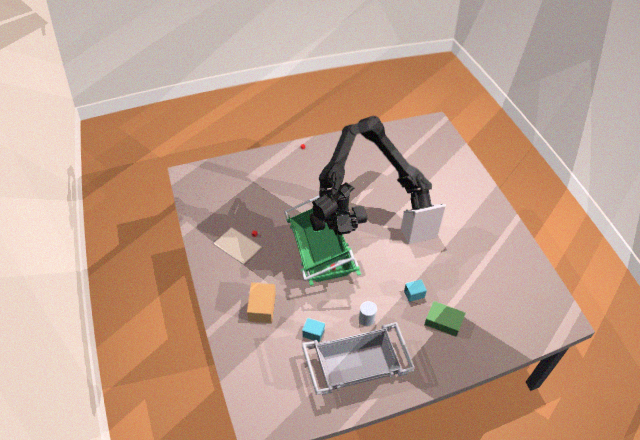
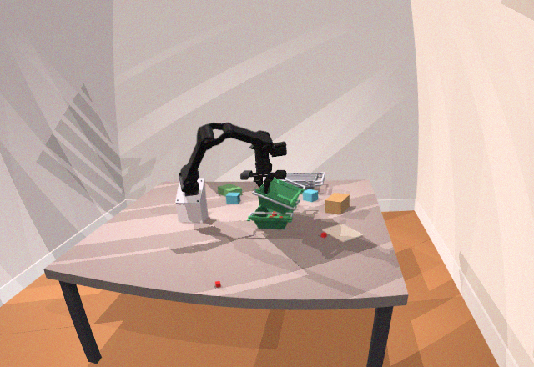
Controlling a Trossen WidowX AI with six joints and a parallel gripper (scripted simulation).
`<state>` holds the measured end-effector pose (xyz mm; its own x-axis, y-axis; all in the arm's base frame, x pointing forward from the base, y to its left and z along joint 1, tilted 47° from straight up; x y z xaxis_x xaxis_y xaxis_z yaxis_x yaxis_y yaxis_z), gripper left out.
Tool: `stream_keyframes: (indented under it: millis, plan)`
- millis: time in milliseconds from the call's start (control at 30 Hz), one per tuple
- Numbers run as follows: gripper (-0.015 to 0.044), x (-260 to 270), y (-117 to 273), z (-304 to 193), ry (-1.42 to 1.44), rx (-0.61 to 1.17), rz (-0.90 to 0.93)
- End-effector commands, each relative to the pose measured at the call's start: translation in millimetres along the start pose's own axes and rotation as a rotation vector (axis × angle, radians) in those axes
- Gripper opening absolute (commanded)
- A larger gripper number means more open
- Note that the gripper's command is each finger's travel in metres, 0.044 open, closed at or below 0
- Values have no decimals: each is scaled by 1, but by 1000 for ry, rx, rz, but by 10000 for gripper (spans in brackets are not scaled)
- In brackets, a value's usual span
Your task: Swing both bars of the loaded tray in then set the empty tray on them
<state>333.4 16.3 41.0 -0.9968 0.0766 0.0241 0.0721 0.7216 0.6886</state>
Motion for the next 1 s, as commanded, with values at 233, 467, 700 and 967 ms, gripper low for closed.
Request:
stream_keyframes:
  millis: [233, 467, 700, 967]
  plan:
    - [0, 4, -3, 0, 13, 2, 17]
    - [0, 4, -4, 0, 13, 2, 17]
    - [0, 8, -9, 0, 14, 2, 17]
    - [0, 8, -9, 0, 14, 2, 17]
Point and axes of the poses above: the point midway between the two fingers, 35 mm back from their tips, its own y axis back along the fingers, its own x axis across the jaws, z = x × y, the point moved 6 cm from there along y, back along the fingers, and after that the axes turned 6 degrees about y, right-handed, at the moved point
